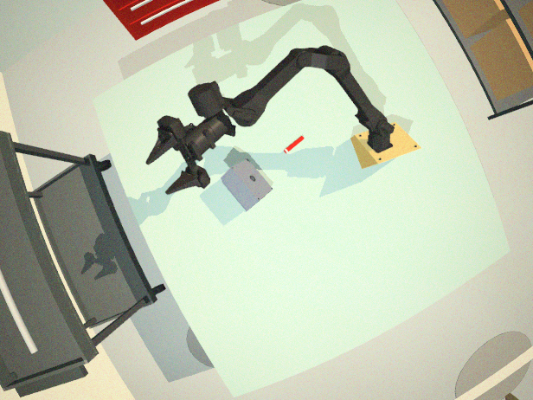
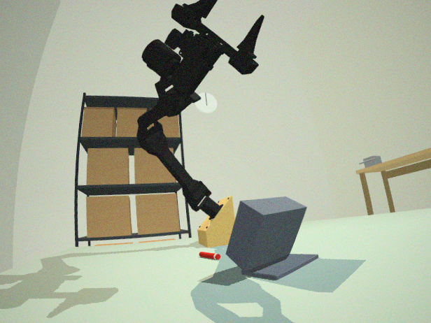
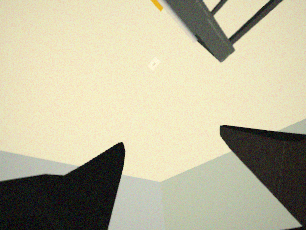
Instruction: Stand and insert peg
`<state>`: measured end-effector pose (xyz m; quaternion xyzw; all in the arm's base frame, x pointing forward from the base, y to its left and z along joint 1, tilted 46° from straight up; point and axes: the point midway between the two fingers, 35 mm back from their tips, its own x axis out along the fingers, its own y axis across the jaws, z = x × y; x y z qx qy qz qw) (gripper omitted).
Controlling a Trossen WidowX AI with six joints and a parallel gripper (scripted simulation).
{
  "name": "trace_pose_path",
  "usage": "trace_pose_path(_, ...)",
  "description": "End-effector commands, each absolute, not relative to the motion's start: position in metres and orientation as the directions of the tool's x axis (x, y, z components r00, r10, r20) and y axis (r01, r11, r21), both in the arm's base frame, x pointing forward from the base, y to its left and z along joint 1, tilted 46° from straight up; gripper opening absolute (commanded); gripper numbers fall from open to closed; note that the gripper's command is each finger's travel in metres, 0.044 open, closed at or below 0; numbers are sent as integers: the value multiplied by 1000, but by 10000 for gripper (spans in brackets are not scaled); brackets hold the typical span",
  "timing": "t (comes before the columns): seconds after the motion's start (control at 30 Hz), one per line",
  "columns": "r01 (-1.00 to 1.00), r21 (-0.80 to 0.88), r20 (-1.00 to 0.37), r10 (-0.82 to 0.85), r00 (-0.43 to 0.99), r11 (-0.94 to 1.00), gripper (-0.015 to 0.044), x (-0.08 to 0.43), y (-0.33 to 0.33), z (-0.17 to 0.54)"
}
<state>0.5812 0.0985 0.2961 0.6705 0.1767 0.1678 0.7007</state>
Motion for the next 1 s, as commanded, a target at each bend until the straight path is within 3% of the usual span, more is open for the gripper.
trace_pose_path(0.0,43,993,-87,428,900,112,440,579,92,279)
trace_pose_path(0.97,374,712,-513,76,855,594,440,537,36,174)
